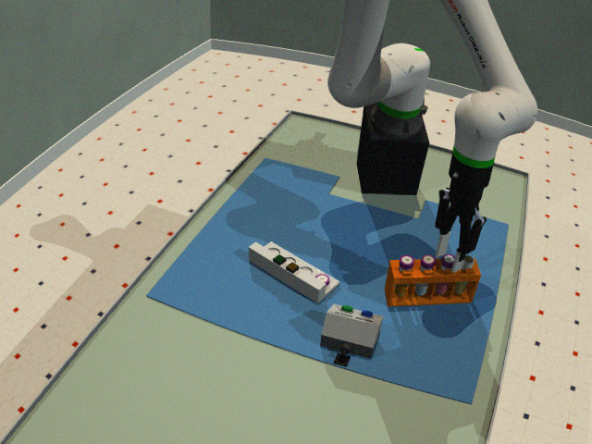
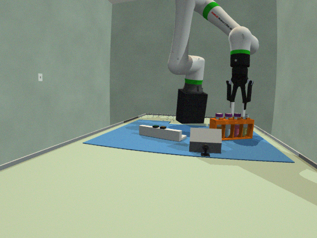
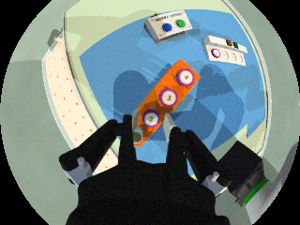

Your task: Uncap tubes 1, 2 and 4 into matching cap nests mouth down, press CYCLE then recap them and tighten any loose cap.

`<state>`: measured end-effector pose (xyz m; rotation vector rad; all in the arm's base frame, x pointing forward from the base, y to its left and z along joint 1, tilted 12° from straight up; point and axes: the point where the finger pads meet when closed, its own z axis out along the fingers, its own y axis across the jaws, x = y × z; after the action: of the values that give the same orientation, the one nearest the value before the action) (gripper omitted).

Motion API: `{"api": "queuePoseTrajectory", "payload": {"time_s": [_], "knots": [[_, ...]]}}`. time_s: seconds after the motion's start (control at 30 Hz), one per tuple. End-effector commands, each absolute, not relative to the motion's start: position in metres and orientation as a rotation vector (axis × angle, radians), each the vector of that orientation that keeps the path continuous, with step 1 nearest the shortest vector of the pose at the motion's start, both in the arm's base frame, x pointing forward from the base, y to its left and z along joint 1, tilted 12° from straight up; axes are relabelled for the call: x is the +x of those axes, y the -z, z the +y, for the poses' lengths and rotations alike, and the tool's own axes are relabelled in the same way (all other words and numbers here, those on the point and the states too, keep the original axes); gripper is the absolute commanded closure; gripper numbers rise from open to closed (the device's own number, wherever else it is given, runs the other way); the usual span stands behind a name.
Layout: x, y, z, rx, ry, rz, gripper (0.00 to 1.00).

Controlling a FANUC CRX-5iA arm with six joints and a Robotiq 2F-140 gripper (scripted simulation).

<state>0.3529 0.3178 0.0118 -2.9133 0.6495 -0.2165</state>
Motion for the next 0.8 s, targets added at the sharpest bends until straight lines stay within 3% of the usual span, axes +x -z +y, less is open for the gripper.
{"api": "queuePoseTrajectory", "payload": {"time_s": [0.0,0.77], "knots": [[0.3531,-0.0119,0.3179,-2.878,0.207,0.769,0.65],[0.353,-0.0119,0.3179,-2.164,0.075,1.988,0.65]]}}
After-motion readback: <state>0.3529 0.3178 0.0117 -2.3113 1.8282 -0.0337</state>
